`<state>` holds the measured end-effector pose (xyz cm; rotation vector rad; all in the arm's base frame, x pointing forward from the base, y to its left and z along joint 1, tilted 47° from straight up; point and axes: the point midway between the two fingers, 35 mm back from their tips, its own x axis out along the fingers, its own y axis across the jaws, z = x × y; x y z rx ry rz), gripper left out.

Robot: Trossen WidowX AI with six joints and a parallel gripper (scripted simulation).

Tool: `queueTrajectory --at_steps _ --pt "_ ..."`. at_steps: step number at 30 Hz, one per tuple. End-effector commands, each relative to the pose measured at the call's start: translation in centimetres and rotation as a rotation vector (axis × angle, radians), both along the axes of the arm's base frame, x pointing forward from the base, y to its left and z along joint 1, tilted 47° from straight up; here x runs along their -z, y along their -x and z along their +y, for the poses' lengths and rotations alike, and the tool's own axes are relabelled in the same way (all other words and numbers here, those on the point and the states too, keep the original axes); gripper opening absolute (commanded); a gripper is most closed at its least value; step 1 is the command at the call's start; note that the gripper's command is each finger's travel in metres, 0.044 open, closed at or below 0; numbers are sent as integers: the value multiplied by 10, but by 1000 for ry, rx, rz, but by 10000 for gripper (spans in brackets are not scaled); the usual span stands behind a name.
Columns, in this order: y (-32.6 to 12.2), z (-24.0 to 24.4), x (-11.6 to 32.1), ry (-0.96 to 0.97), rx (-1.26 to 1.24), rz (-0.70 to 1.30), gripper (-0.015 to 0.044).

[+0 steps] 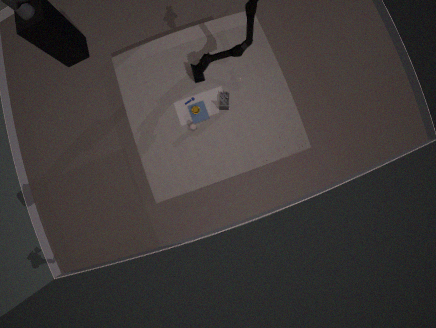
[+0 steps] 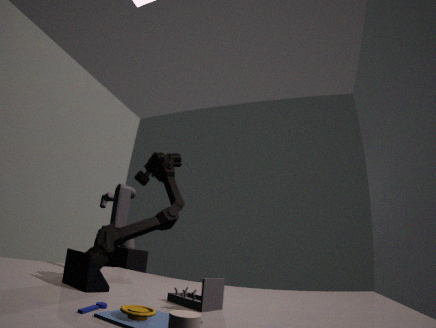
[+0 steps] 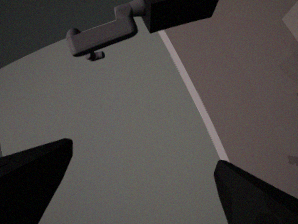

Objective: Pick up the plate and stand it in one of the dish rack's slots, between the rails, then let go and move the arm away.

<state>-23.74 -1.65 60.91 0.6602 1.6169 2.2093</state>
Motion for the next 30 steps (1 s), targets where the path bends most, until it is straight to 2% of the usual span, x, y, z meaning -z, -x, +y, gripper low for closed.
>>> queueTrajectory --at_steps 1,18,30 --pt "9 -19 6 -69 -55 -40 400" --pt "39 -119 41 -434 -333 -207 400" --pt "40 -191 73 -658 -526 -278 400"
